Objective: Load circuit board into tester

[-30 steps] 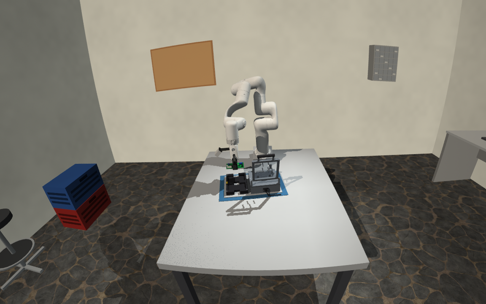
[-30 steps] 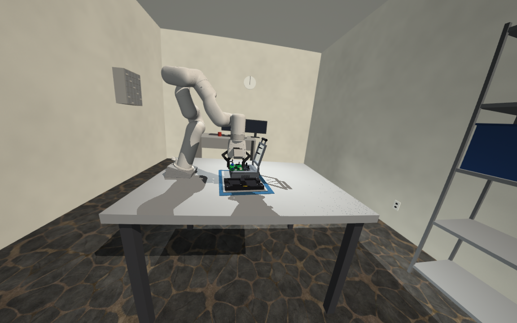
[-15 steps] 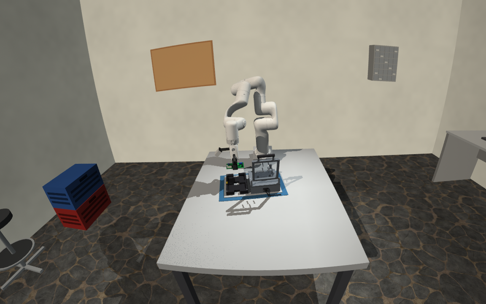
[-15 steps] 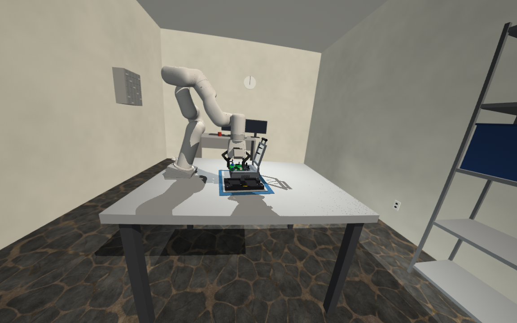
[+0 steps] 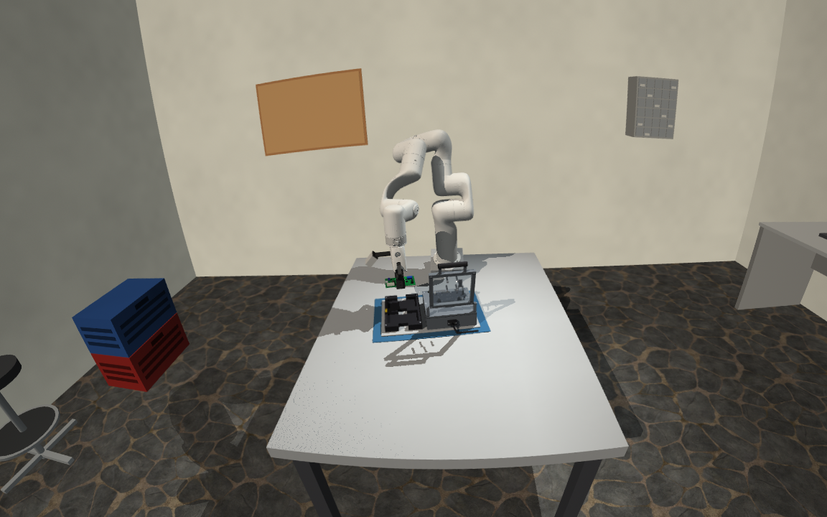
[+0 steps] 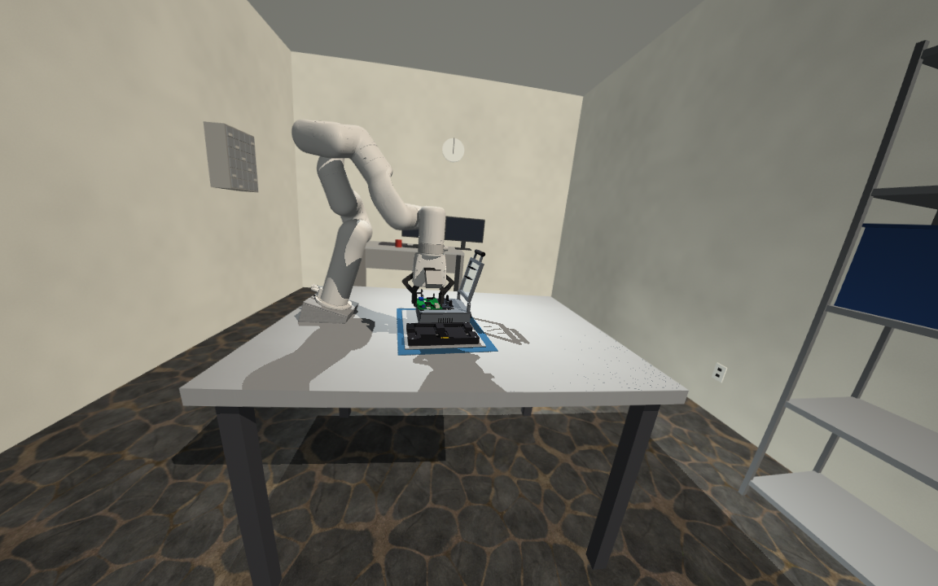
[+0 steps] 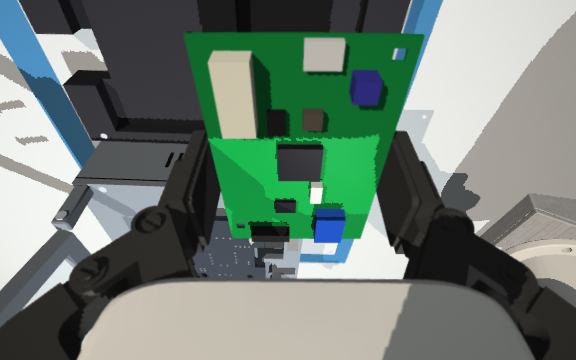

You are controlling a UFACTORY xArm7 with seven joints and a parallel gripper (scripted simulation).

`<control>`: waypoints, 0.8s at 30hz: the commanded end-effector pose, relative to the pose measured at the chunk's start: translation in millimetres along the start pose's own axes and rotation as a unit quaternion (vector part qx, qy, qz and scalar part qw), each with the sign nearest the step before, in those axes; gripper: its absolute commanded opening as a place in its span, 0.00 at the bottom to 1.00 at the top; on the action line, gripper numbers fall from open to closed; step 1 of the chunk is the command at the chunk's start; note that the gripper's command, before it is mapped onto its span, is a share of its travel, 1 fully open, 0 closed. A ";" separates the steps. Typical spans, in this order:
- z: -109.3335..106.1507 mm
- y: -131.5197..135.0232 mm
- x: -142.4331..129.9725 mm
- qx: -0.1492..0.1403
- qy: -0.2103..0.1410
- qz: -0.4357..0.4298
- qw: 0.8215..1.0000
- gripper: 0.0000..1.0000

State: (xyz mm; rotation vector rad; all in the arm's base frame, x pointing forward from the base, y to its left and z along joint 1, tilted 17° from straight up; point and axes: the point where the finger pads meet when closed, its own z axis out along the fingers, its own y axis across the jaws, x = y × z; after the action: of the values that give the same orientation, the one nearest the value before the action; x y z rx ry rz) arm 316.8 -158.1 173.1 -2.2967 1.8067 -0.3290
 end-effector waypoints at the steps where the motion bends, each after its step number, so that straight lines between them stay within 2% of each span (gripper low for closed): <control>1: -1.0 -0.9 0.9 0.001 0.001 -0.009 1.000 0.79; 24: -1.0 -0.9 0.9 0.001 0.001 -0.110 0.994 0.79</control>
State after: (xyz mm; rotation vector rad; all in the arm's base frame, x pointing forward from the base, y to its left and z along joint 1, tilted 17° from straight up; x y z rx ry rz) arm 316.8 -158.1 173.1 -2.4682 1.5990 -0.3576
